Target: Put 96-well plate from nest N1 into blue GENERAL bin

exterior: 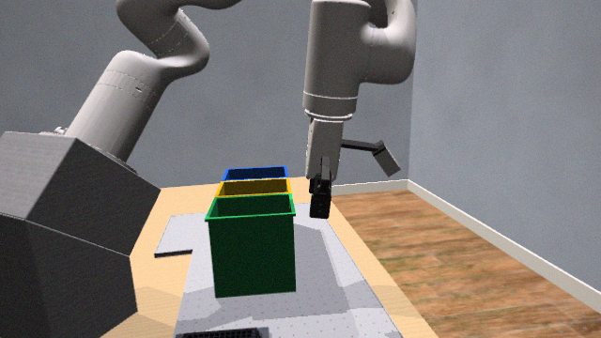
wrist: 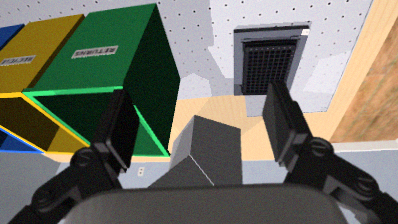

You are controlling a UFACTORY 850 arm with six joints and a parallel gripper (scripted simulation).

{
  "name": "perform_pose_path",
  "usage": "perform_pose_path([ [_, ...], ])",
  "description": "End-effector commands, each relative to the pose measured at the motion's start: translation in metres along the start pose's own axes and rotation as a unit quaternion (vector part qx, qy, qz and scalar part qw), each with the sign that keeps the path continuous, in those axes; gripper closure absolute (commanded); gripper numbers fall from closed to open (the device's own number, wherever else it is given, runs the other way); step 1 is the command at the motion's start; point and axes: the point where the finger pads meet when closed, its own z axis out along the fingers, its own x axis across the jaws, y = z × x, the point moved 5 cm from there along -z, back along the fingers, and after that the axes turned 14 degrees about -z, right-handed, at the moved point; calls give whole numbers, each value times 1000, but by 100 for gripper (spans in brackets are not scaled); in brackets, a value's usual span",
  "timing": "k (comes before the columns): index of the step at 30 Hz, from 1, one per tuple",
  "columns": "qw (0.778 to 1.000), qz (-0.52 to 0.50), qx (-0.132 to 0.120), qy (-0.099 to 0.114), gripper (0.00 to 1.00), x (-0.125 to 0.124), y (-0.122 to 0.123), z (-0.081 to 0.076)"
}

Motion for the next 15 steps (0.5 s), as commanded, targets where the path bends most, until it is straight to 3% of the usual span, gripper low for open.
perform_pose_path([
  [1, 1000, -5, 9, 9, 0, 8, 14, -2],
  [15, 999, -16, 23, 27, 0, 28, 63, -5],
])
